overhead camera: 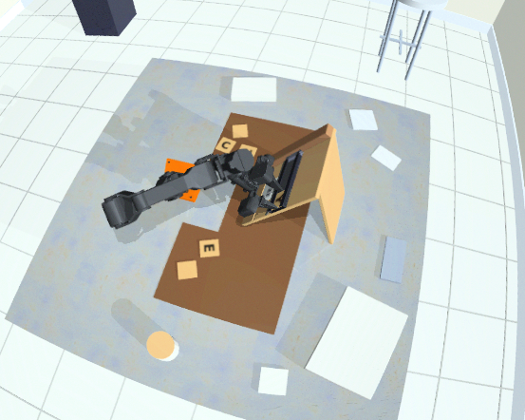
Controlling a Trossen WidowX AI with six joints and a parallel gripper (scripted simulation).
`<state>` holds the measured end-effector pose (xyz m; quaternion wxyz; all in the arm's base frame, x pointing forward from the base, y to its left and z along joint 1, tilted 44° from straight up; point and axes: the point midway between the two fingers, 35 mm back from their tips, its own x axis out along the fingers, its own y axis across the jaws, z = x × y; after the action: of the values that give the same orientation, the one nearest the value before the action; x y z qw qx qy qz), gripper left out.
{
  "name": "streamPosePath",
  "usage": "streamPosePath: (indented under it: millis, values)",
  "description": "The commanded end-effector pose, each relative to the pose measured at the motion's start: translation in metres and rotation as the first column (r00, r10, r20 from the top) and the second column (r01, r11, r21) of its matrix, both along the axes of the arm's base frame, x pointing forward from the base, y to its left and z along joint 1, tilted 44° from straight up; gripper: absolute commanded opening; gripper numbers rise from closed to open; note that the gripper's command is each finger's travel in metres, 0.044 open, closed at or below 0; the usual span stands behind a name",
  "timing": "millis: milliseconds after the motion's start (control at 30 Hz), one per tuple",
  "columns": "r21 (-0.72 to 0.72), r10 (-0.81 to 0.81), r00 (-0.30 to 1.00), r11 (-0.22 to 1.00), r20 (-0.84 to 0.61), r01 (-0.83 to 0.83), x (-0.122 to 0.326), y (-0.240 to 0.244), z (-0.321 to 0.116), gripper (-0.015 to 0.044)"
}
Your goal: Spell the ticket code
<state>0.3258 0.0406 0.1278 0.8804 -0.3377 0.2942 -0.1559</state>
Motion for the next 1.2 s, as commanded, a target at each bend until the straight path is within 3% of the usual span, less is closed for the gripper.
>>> streamPosePath:
  millis: [0, 1167]
  values:
    - [0.002, -0.006, 1.000, 1.000, 0.005, 0.006, 0.000, 0.002, -0.002, 0.0000]
    - [0.004, -0.006, 1.000, 1.000, 0.005, 0.006, 0.002, 0.017, -0.016, 0.0000]
